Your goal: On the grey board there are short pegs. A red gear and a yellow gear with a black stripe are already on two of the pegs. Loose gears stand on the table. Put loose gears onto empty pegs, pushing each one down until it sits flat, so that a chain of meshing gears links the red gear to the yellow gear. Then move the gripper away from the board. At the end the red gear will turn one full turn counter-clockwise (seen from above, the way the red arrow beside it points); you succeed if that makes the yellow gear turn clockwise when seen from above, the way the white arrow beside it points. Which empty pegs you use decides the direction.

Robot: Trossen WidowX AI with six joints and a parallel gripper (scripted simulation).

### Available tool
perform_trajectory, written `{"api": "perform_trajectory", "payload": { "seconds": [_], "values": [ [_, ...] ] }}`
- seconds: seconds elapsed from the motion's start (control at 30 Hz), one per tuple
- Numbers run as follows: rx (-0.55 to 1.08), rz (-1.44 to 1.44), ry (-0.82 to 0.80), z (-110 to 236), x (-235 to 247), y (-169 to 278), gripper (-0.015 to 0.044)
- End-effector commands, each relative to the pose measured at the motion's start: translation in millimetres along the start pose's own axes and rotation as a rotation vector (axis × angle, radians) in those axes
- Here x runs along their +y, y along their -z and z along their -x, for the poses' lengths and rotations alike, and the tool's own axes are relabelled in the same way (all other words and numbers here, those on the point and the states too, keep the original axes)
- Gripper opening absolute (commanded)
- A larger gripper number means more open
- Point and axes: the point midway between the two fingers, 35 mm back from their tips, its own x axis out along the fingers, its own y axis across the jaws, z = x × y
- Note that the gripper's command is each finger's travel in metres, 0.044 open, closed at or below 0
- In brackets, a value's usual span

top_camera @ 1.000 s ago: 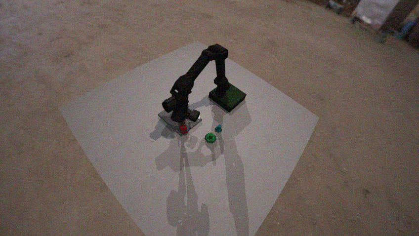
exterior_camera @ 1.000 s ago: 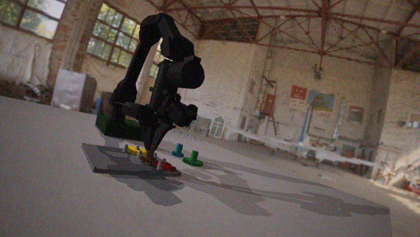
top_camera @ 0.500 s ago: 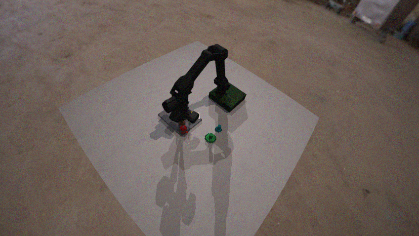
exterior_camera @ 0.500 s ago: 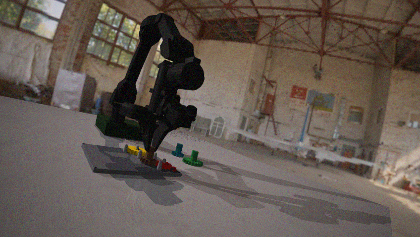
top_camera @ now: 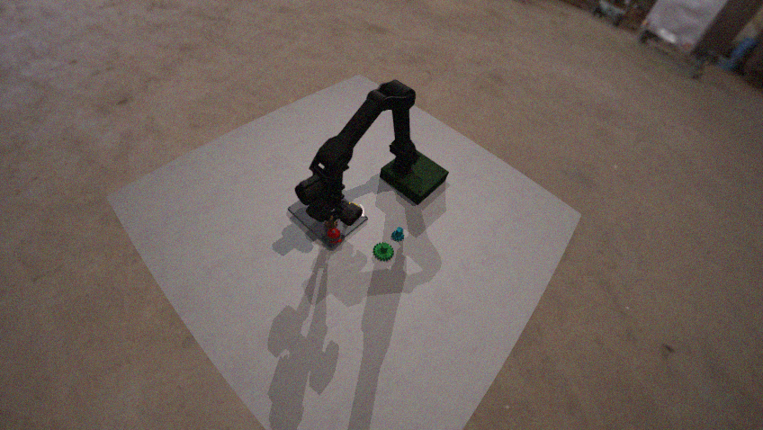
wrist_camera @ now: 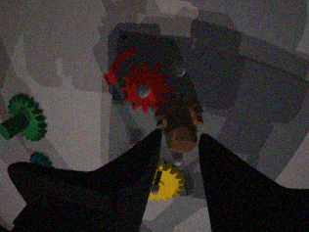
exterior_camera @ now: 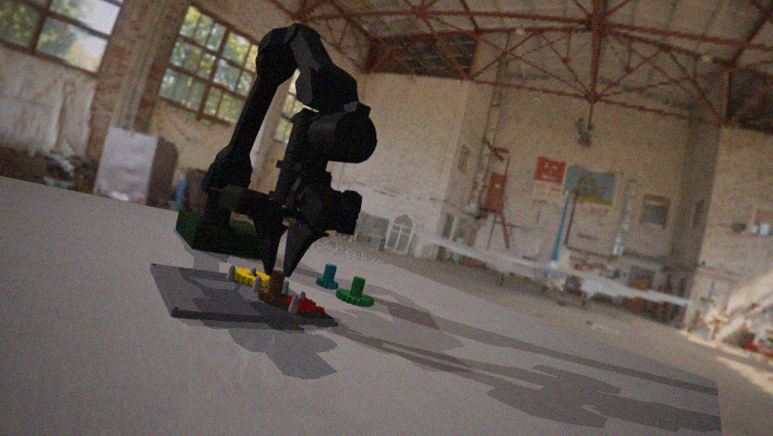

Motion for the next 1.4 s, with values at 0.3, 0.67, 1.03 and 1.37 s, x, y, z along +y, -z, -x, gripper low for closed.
{"api": "perform_trajectory", "payload": {
  "seconds": [0.3, 0.67, 1.03, 1.37],
  "values": [
    [-0.008, 0.064, 0.000, 36.5, 10.2, -0.4, 0.0193],
    [-0.001, 0.561, -0.019, 37.2, 159.1, 72.0, 0.0440],
    [0.001, 0.718, -0.023, 30.0, 192.5, 108.0, 0.0440],
    [0.001, 0.718, -0.023, 12.9, 192.9, 108.3, 0.0440]
  ]
}}
